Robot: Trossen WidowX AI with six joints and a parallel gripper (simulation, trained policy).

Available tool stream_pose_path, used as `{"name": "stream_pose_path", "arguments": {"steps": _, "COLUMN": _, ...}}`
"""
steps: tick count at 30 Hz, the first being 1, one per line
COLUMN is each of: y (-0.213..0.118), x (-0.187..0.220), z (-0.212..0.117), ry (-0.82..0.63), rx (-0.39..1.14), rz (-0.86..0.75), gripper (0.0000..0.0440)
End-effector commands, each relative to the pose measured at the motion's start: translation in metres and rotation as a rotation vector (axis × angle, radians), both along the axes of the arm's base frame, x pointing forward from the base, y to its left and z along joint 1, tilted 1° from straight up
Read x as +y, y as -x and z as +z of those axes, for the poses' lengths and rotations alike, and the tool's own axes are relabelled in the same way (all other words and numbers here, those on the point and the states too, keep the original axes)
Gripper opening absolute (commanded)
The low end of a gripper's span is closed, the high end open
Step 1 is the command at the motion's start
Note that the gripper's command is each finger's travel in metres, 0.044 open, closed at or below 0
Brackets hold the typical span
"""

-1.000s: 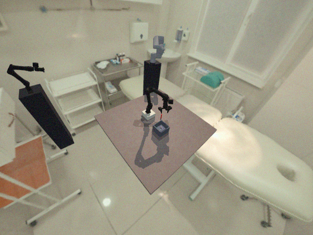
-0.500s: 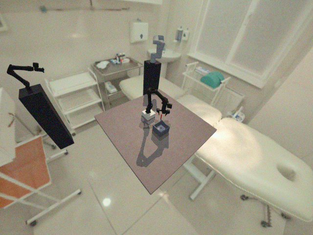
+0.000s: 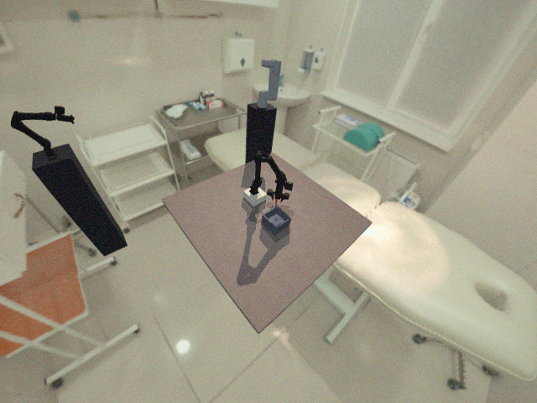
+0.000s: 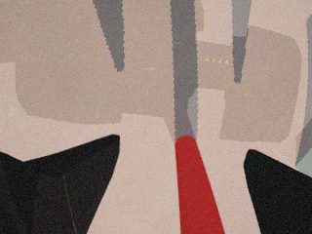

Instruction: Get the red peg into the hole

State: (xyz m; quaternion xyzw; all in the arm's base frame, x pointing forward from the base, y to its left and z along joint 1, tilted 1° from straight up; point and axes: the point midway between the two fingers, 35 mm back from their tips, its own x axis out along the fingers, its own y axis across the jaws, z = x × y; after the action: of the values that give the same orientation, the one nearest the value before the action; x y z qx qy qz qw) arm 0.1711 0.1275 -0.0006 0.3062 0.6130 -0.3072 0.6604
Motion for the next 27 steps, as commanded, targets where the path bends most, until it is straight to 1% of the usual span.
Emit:
{"name": "stream_pose_path", "arguments": {"steps": 1, "y": 0.004, "x": -0.001, "z": -0.005, "ry": -0.016, "rx": 0.024, "rz": -0.031, "gripper": 0.0252}}
{"name": "stream_pose_path", "arguments": {"steps": 10, "y": 0.002, "x": 0.002, "z": -0.002, "ry": -0.066, "rx": 0.074, "rz": -0.048, "gripper": 0.0015}}
{"name": "stream_pose_path", "arguments": {"steps": 11, "y": 0.001, "x": 0.002, "z": -0.001, "ry": -0.070, "rx": 0.079, "rz": -0.051, "gripper": 0.0000}}
{"name": "stream_pose_path", "arguments": {"steps": 19, "y": -0.015, "x": -0.004, "z": 0.023, "ry": -0.041, "rx": -0.009, "rz": 0.011, "gripper": 0.0000}}
{"name": "stream_pose_path", "arguments": {"steps": 27, "y": -0.034, "x": -0.012, "z": 0.054, "ry": -0.009, "rx": -0.091, "rz": 0.067, "gripper": 0.0000}}
